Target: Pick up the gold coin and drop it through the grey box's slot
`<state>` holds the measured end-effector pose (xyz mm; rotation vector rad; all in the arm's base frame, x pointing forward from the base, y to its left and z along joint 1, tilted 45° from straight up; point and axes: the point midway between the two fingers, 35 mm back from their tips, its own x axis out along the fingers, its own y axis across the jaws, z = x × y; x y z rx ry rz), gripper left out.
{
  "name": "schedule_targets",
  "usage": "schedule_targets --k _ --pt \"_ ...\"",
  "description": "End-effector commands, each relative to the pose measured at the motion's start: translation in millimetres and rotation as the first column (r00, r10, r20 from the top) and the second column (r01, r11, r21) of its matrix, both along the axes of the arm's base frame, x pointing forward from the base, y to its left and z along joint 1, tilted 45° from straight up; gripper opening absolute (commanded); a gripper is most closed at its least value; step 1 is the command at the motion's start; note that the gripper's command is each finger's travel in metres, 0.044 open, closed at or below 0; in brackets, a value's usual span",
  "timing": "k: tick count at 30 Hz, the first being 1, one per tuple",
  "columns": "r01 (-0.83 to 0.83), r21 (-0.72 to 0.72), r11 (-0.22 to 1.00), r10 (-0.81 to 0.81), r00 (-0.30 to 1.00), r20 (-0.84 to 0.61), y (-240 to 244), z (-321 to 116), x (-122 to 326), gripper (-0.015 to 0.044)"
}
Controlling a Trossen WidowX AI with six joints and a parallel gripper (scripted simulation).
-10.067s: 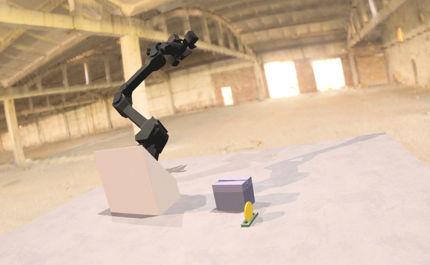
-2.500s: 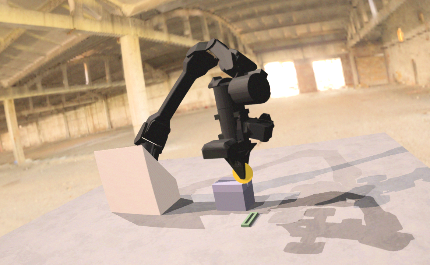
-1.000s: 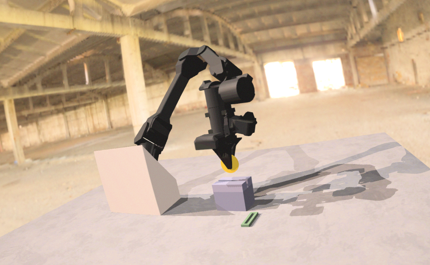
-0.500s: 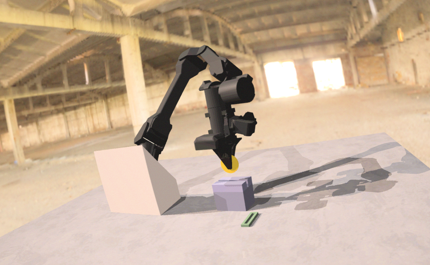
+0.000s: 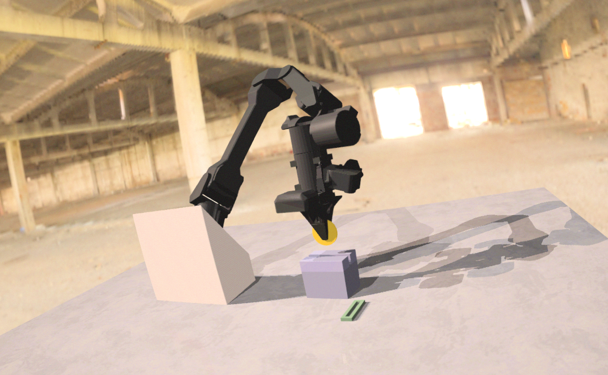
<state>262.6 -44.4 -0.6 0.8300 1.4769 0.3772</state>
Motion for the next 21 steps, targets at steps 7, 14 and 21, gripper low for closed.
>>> schedule_targets --k 7,14,21 --pt "-0.006 0.004 1.000 0.006 1.000 0.003 0.3 -1.1 -3.0 0.0000" --pt "-0.002 0.001 1.000 0.002 1.000 0.004 -0.6 -0.6 -1.5 0.0000" --pt "-0.002 0.001 1.000 0.002 1.000 0.004 -0.1 -1.1 -1.5 0.0000"
